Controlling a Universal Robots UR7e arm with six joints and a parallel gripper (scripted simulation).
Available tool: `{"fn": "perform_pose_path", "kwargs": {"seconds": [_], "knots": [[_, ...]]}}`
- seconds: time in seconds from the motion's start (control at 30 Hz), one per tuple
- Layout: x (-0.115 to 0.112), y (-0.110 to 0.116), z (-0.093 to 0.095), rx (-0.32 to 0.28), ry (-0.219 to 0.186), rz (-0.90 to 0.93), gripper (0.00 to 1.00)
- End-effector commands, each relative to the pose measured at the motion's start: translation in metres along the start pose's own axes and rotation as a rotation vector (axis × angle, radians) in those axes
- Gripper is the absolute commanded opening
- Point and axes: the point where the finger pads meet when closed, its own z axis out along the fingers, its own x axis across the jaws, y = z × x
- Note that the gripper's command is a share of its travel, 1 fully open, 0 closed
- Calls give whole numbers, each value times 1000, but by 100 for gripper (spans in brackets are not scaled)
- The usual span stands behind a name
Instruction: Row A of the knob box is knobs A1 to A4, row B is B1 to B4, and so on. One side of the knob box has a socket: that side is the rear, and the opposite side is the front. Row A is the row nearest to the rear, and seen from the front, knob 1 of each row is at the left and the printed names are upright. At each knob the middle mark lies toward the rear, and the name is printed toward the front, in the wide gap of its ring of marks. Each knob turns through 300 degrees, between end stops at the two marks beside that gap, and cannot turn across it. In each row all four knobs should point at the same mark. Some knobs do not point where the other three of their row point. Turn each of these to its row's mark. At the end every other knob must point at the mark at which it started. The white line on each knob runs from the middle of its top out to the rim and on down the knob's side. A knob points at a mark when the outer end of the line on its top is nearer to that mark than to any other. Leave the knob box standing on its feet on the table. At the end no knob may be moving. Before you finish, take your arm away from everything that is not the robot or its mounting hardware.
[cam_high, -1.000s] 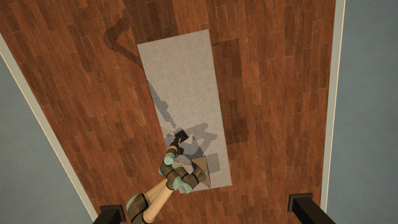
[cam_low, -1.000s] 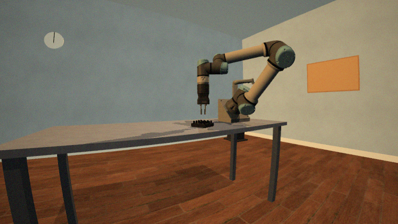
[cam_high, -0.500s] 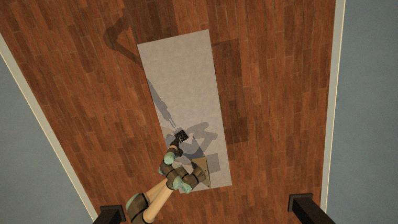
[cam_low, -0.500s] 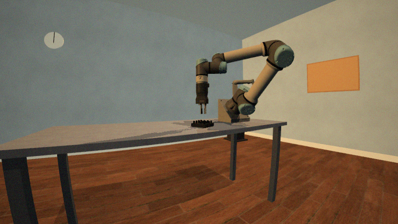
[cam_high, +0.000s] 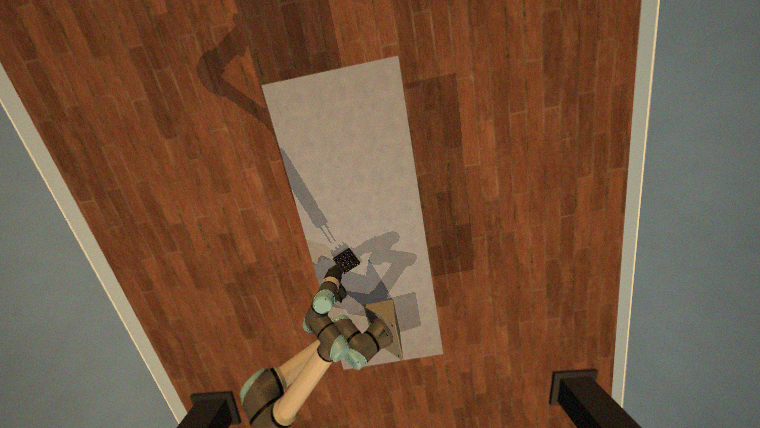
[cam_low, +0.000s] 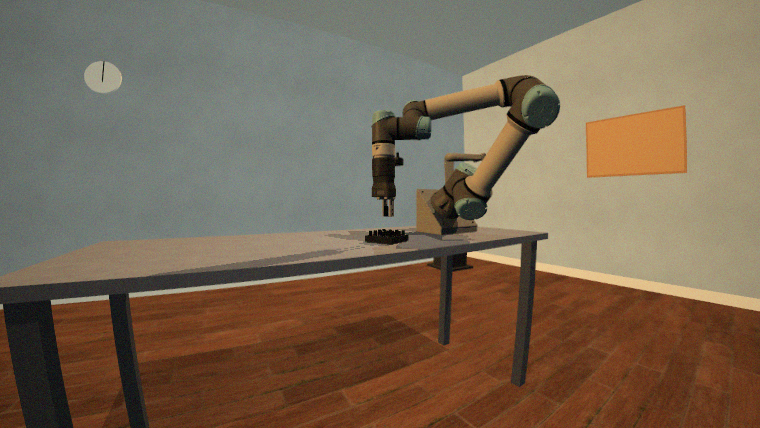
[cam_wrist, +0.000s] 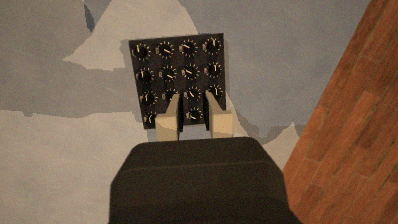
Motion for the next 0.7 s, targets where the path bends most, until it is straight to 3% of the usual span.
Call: {"fn": "perform_pose_path", "kwargs": {"seconds": [0.0, 0.67], "knots": [[1, 2, -1, 1, -7, 107, 46], [1, 3, -2, 0, -7, 169, 46]]}}
